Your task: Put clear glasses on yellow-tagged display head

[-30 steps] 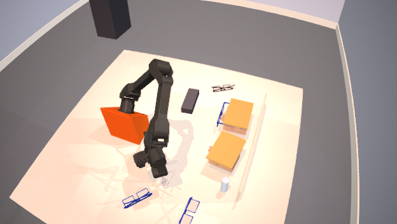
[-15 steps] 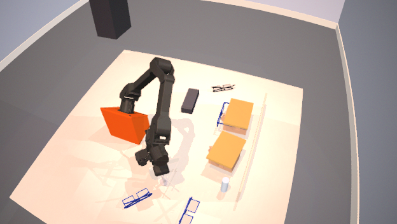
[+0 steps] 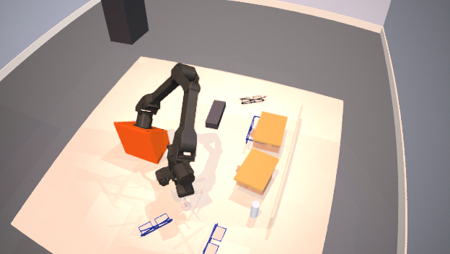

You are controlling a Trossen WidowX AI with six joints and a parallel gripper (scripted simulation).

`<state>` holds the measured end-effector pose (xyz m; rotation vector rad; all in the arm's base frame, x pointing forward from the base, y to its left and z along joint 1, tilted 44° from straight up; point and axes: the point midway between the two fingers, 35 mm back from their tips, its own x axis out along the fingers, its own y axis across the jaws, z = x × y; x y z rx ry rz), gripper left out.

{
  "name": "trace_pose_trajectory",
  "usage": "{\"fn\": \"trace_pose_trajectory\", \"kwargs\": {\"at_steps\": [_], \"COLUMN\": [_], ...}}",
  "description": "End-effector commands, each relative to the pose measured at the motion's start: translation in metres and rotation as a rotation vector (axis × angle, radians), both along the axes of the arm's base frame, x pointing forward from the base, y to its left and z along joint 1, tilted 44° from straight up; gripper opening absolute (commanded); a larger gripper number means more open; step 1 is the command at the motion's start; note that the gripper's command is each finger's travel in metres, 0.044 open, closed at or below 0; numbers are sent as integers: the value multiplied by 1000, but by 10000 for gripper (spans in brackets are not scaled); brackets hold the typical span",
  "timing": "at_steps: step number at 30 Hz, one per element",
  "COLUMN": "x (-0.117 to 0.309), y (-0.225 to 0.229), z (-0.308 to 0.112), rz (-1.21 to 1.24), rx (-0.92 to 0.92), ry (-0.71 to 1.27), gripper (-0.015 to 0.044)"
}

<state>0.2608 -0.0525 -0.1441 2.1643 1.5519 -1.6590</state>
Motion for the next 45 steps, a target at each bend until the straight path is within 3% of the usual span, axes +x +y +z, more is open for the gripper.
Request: {"fn": "trace_pose_trajectory", "kwargs": {"at_steps": [1,45], "x": [0,5], "y": [5,13], "z": [3,10], "rz": [-2,-2], "rx": [9,10], "ry": [1,1], "gripper": [0,0]}}
